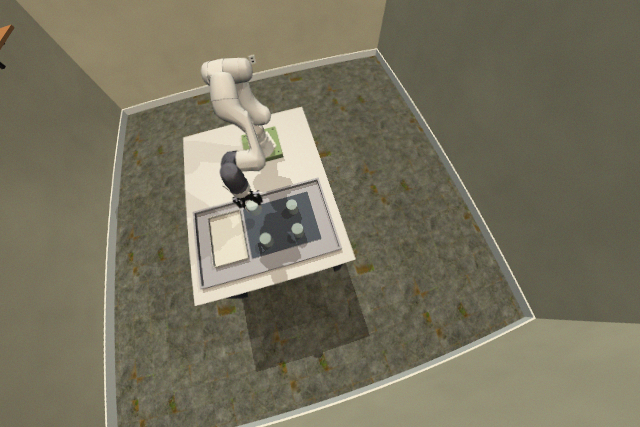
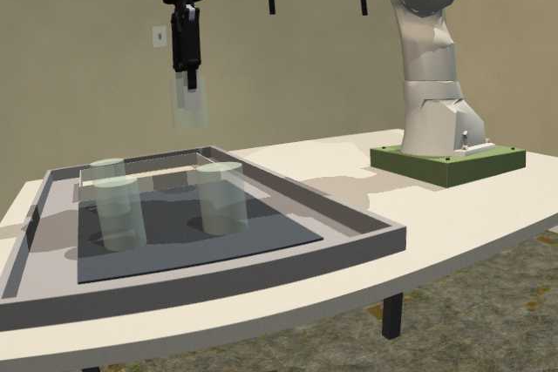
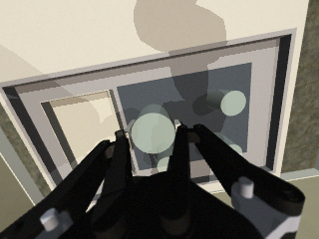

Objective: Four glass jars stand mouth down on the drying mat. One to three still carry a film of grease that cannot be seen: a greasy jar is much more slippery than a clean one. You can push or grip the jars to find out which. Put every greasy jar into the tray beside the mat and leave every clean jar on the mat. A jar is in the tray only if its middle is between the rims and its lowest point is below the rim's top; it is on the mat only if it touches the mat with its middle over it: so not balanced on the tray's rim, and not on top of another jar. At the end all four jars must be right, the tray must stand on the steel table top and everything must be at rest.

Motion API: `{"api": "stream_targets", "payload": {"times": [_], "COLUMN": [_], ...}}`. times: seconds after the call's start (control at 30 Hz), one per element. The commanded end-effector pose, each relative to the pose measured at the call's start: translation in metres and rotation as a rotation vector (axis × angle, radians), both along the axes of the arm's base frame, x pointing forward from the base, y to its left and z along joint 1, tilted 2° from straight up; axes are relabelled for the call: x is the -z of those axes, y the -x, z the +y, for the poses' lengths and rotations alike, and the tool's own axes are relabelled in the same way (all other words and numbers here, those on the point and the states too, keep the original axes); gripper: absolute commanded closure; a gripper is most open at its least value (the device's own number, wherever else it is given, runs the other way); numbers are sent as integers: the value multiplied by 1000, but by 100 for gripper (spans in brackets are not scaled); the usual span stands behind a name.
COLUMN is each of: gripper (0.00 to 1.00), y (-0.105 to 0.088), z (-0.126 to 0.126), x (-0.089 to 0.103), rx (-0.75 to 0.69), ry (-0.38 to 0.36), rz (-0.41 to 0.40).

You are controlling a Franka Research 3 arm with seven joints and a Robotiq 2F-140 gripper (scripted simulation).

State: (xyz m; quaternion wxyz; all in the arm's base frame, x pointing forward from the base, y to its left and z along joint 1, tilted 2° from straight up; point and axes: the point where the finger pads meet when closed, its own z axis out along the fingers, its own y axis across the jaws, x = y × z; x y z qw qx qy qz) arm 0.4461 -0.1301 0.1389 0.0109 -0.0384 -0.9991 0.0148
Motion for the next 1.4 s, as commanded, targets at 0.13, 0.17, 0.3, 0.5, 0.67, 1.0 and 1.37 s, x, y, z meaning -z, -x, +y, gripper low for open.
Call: {"api": "stream_targets", "payload": {"times": [0.13, 0.17, 0.3, 0.5, 0.67, 1.0, 1.37], "gripper": [100, 100, 100, 100, 100, 100, 100], "y": [2, 1, -1, -5, -9, -16, -25], "z": [3, 3, -6, -22, -38, -64, -99], "x": [-21, -23, -23, -24, -24, -24, -25], "rx": [-11, -11, -11, -11, -11, -11, -11], "ry": [-6, -6, -6, -6, -6, -6, -6], "rz": [9, 9, 9, 9, 9, 9, 9]}}
